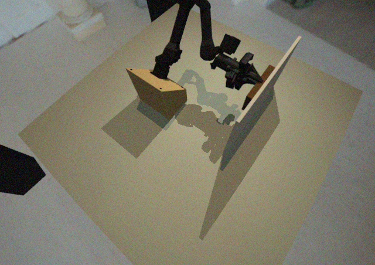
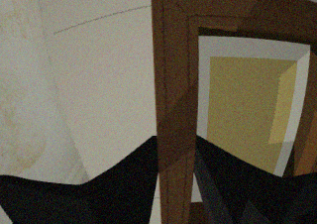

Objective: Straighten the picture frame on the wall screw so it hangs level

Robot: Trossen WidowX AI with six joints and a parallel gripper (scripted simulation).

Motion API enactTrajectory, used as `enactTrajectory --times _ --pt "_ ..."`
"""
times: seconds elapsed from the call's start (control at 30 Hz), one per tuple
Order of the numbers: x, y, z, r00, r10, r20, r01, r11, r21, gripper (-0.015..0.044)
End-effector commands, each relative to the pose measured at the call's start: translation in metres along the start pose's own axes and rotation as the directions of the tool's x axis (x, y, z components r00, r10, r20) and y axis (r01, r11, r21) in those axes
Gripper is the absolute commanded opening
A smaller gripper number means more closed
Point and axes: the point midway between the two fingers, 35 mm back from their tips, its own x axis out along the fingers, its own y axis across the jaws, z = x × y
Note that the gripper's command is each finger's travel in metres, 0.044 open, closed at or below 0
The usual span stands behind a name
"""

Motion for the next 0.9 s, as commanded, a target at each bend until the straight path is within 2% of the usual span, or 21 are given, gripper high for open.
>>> enactTrajectory --times 0.0,0.87 --pt "0.0007 0.0027 -0.0029 1.0 0.013 -0.006 -0.014 1.0 -0.003 0.0" --pt "0.0007 0.0027 -0.0014 1.0 0.013 -0.006 -0.013 1.0 -0.003 0.0"
